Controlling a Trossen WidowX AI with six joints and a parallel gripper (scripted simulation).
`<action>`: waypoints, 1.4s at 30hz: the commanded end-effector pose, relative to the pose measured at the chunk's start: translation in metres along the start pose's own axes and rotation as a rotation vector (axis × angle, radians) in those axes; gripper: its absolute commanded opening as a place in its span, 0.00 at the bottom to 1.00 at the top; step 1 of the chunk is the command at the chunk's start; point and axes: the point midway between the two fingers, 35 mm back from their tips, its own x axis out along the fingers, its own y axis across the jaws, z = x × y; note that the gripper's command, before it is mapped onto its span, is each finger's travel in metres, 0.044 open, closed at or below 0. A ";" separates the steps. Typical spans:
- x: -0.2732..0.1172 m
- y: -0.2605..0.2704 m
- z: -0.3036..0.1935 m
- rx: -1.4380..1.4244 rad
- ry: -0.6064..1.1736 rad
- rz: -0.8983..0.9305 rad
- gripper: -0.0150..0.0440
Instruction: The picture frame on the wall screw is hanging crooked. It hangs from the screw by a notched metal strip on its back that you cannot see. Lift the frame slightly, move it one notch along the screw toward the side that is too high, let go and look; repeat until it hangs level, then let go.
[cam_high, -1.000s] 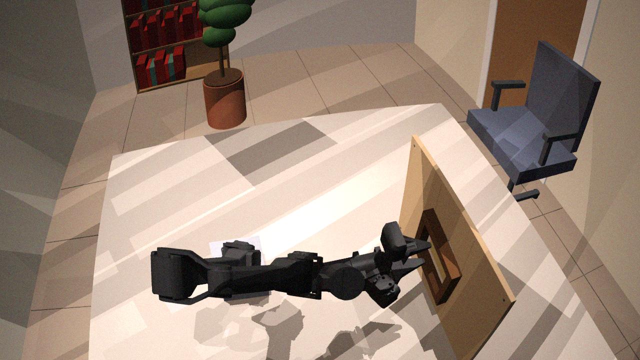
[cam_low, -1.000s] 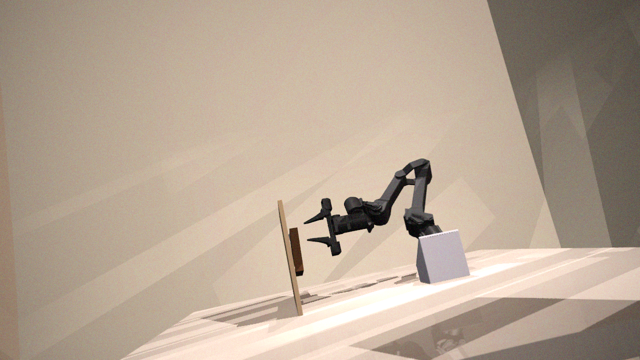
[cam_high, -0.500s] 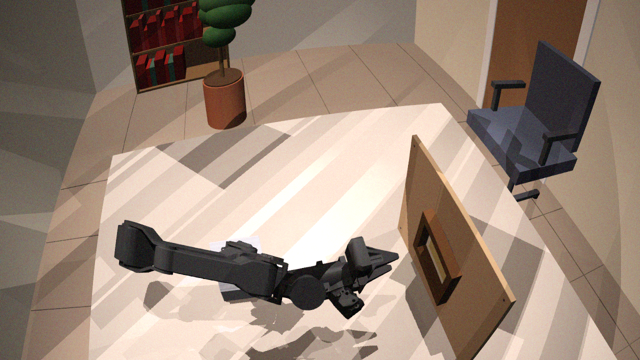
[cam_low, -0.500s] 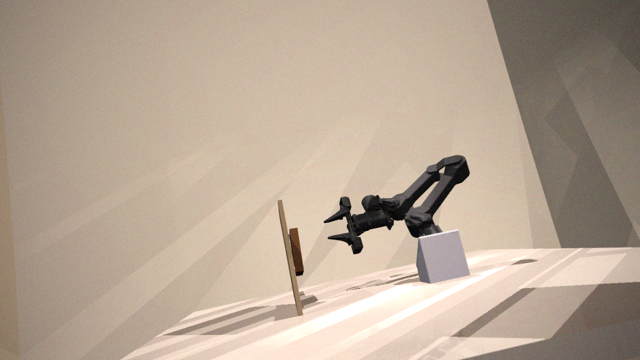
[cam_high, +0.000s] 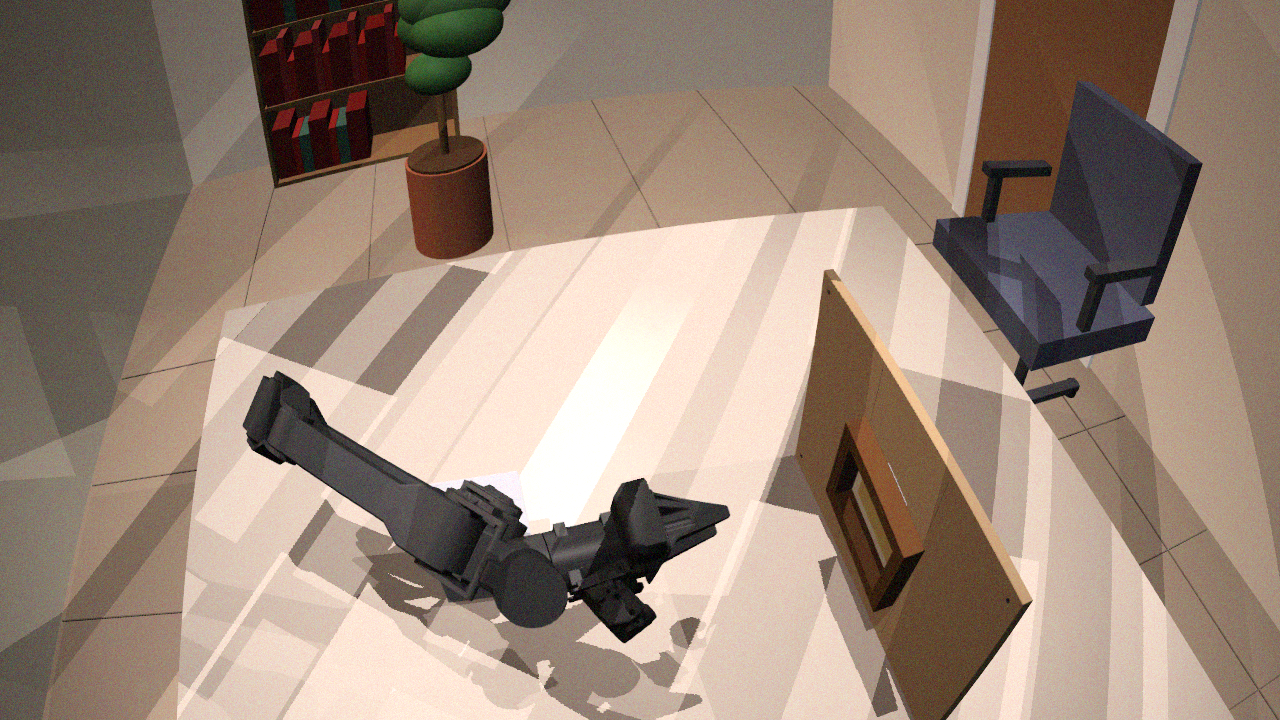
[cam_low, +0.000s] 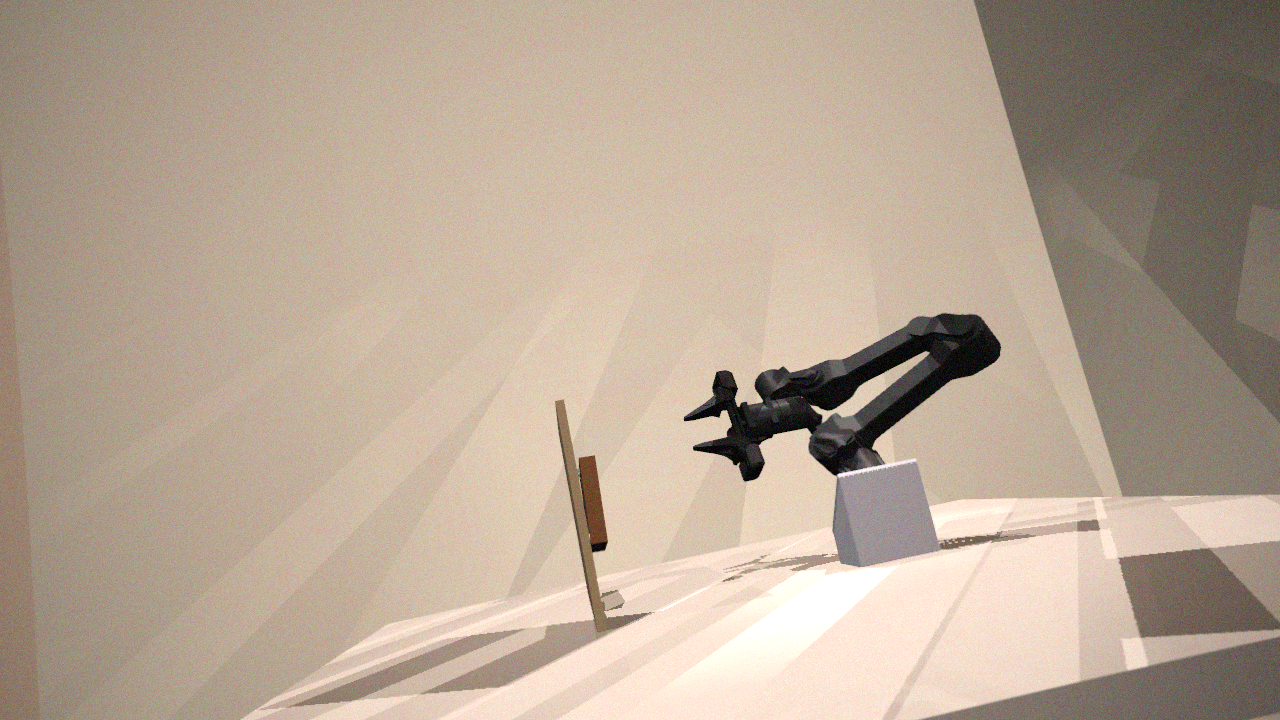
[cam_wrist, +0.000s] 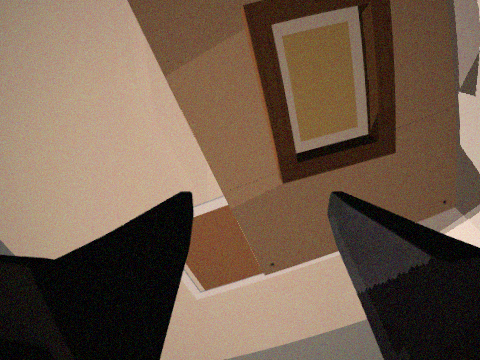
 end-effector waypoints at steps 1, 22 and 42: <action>-0.001 0.000 -0.001 -0.003 0.002 0.001 0.69; -0.005 -0.001 -0.004 -0.022 0.018 0.008 0.69; -0.005 -0.001 -0.004 -0.022 0.018 0.008 0.69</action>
